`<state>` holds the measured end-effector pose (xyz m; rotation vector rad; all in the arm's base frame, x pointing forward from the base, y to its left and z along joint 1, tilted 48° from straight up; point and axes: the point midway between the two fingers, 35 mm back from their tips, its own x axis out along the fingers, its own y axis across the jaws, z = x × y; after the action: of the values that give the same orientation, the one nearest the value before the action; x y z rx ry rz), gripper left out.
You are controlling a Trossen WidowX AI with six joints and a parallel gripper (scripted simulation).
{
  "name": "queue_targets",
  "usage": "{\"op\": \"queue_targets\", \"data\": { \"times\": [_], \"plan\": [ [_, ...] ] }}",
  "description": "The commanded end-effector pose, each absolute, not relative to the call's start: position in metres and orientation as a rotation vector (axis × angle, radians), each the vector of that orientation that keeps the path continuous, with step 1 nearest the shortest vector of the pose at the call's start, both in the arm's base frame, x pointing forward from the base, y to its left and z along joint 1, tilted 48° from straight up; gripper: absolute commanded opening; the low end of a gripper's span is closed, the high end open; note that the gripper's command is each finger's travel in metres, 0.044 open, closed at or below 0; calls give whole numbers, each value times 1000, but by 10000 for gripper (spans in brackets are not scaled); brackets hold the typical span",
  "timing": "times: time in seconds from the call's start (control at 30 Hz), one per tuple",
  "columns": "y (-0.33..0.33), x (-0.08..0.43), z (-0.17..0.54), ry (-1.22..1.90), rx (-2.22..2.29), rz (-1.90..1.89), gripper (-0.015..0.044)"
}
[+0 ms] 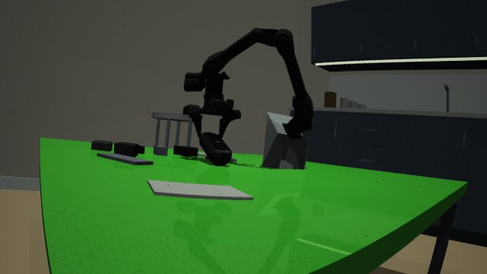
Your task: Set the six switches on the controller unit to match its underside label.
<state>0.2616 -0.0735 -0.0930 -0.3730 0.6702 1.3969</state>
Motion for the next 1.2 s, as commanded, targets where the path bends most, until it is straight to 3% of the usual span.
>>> {"op": "queue_targets", "data": {
  "times": [0.0,1.17],
  "plan": [
    [-75,264,-85,675,-389,1388,336],
    [-74,269,-56,733,-438,1380,336]
  ]
}}
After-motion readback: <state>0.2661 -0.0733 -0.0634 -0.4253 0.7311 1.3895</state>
